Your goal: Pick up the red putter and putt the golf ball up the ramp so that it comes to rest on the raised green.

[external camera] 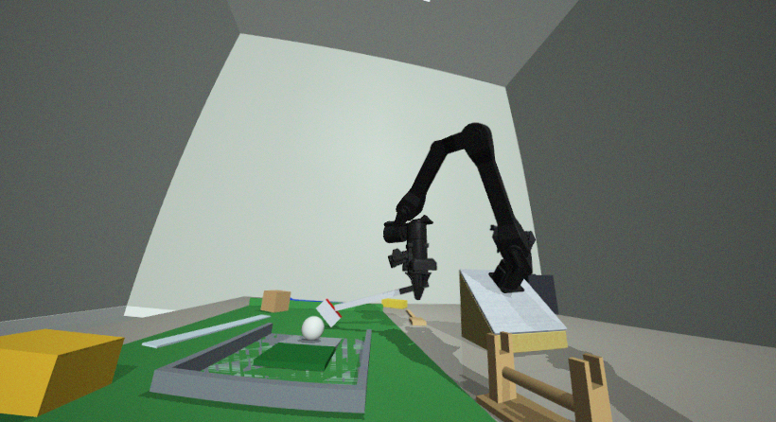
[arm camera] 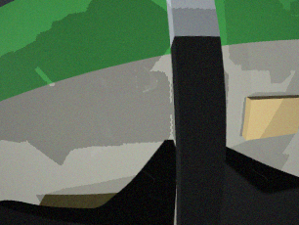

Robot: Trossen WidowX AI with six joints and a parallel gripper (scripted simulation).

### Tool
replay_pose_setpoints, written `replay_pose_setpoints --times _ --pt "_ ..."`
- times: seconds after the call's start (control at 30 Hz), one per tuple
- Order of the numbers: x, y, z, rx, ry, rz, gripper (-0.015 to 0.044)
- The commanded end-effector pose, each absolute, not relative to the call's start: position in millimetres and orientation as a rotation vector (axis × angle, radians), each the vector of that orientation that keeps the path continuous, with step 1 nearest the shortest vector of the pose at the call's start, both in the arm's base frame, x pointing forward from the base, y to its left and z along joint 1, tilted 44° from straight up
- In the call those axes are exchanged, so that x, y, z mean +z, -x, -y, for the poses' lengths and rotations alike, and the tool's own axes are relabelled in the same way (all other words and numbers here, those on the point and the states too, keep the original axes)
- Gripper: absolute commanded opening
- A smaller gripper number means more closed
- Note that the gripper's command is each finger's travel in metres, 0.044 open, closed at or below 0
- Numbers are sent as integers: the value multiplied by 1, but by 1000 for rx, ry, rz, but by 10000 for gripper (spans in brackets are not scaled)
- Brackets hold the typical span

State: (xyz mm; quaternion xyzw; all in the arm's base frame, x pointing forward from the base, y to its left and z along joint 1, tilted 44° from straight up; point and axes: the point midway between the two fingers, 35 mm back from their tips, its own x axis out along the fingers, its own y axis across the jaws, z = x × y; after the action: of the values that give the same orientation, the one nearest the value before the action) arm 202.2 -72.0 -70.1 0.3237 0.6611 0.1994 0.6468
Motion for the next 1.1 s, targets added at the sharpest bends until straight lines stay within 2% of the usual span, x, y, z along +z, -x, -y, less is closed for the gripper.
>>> replay_pose_setpoints --times 0.0,0.23,1.07 --pt "-56 -205 84 444 -728 -1490 0" --pt "-27 -201 110 444 -728 -1491 0" --pt "-34 -201 105 441 -739 -1495 0"
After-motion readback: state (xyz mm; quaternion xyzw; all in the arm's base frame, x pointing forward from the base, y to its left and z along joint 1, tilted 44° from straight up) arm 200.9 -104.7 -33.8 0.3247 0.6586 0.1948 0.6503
